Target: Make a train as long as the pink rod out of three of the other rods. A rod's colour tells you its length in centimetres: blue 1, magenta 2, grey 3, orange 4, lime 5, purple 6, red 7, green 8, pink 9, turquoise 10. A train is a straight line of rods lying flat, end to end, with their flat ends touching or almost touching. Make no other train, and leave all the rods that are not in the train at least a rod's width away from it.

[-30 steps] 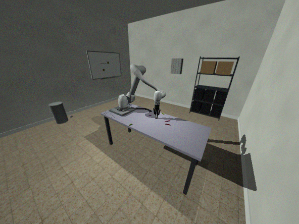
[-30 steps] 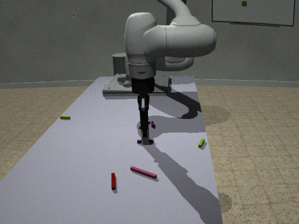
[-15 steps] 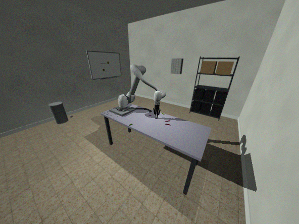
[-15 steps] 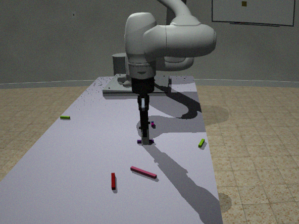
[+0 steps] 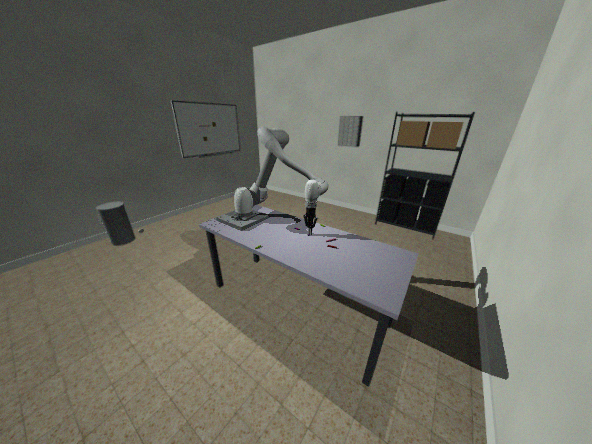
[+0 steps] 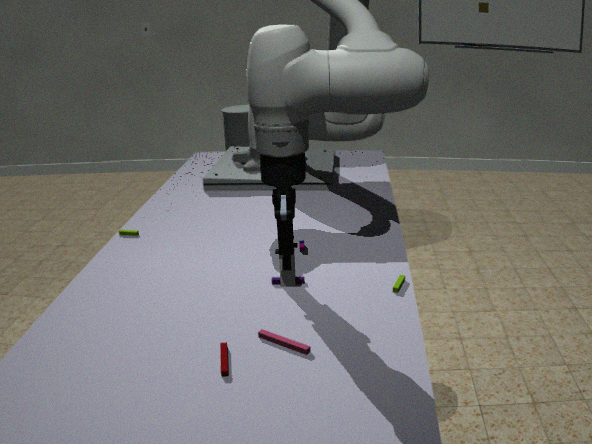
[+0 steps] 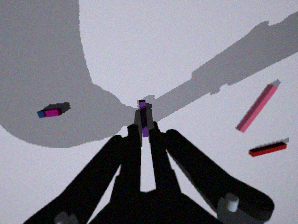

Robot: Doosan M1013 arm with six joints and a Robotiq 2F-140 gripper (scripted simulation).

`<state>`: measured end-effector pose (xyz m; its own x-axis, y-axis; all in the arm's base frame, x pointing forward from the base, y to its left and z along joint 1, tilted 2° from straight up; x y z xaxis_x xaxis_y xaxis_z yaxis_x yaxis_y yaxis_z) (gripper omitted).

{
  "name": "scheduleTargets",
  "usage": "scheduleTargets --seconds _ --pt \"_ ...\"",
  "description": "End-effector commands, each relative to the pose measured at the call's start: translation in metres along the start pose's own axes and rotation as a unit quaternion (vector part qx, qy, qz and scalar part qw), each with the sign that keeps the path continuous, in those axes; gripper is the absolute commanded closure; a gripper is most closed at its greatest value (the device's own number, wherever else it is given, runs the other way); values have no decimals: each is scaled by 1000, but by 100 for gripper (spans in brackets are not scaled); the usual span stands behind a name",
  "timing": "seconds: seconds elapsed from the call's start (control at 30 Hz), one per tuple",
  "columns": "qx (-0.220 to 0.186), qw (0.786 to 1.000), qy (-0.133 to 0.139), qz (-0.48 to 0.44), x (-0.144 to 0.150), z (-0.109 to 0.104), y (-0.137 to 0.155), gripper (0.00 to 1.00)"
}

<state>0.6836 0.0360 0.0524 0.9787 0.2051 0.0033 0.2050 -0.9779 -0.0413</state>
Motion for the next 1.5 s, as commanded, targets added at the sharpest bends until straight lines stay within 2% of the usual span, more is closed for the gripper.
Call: scheduleTargets --seconds 0.0,1.17,1.3,1.47 --pt "0 1000 0 0 0 0 0 88" --pt "0 1000 0 0 0 -1 0 88" --pt "0 1000 0 0 0 -14 0 88" --pt "0 1000 0 0 0 -47 0 88"
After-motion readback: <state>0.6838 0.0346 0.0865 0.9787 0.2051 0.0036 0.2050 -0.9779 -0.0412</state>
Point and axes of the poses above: the point where the finger pads meet when closed, its own z axis out along the fingers, its own x axis across the jaws, y = z × x, the point moved 5 cm from there along -z, back along the fingers, and after that the axes turned 13 degrees about -z, right-handed, at the moved point
